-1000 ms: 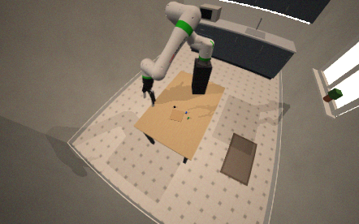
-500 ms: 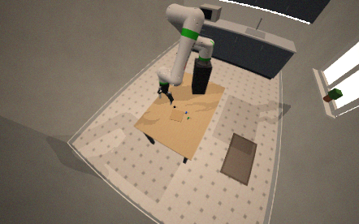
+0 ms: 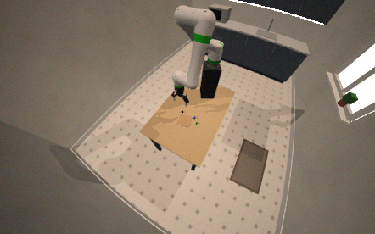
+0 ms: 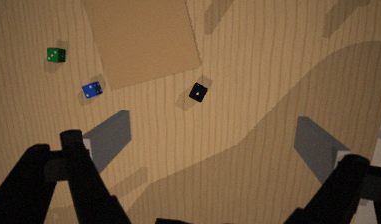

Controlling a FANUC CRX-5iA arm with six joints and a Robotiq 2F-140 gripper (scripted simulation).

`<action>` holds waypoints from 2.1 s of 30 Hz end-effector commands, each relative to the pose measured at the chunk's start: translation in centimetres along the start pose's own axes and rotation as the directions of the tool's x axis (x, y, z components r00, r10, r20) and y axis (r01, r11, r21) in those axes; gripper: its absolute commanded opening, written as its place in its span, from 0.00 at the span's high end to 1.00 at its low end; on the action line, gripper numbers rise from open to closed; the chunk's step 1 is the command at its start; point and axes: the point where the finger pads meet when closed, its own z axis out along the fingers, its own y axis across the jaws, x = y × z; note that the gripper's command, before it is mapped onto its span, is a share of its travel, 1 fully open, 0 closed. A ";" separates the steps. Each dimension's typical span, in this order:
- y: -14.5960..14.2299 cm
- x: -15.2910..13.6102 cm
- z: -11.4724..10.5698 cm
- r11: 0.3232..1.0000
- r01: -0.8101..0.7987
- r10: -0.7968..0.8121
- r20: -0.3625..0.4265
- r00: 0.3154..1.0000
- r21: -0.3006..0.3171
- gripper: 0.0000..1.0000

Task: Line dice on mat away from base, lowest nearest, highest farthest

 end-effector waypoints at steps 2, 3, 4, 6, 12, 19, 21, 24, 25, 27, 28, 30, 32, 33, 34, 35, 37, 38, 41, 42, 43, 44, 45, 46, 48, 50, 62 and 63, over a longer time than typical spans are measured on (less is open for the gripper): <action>0.0 0.0 0.0 1.000 0.000 0.000 0.000 1.000 0.000 0.00; 0.0 0.0 0.0 1.000 0.000 0.000 0.000 1.000 0.000 0.00; 0.0 0.0 0.0 1.000 0.000 0.000 0.000 1.000 0.000 0.00; 0.0 0.0 0.0 1.000 0.000 0.000 0.000 1.000 0.000 0.00; 0.0 0.0 1.0 1.000 0.000 0.000 0.000 1.000 -0.001 0.00; 0.0 0.0 5.5 1.000 0.000 0.000 0.000 1.000 -0.001 0.00; 0.0 0.0 6.9 1.000 0.000 0.000 0.000 1.000 -0.001 0.00; 0.0 0.0 8.5 1.000 0.000 0.000 0.000 1.000 -0.001 0.00; 0.0 0.0 8.9 1.000 0.000 0.000 0.000 1.000 -0.001 0.00; 0.0 0.0 9.2 1.000 0.000 0.000 0.000 1.000 -0.001 0.00; 0.0 0.0 9.2 1.000 0.000 0.000 0.000 1.000 -0.001 0.00; 0.0 0.0 9.5 1.000 0.000 0.000 0.000 1.000 -0.001 0.00; 0.0 0.0 9.5 1.000 0.000 0.000 0.000 1.000 -0.001 0.00; 0.0 0.0 9.5 1.000 0.000 0.000 0.000 1.000 -0.001 0.00; 0.0 0.0 9.5 1.000 0.000 0.000 0.000 1.000 -0.001 0.00; 0.0 0.0 9.5 1.000 0.000 0.000 0.000 1.000 -0.001 0.00; 0.0 0.0 9.5 1.000 0.000 0.000 0.000 1.000 -0.001 0.00; 0.0 0.0 9.5 1.000 0.000 0.000 0.000 1.000 -0.001 0.00; 0.0 0.0 9.5 1.000 0.000 0.000 0.000 1.000 -0.001 0.00; 0.0 0.0 9.5 1.000 0.000 0.000 0.000 1.000 -0.001 0.00; 0.0 0.0 9.5 1.000 0.000 0.000 0.000 1.000 -0.001 0.00; 0.0 0.0 9.5 1.000 0.000 0.000 0.000 1.000 -0.001 0.00; 0.0 0.0 9.5 1.000 0.000 0.000 0.000 1.000 -0.001 0.00; 0.0 0.0 9.5 1.000 0.000 0.000 0.000 1.000 -0.001 0.00; 0.0 0.0 9.5 1.000 0.000 0.000 0.000 1.000 -0.001 0.00; 0.0 0.0 9.5 1.000 0.000 0.000 0.000 1.000 -0.001 0.00; 0.0 0.0 9.5 1.000 0.000 0.000 0.000 1.000 -0.001 0.00; 0.0 0.0 9.5 1.000 0.000 0.000 0.000 1.000 -0.001 0.00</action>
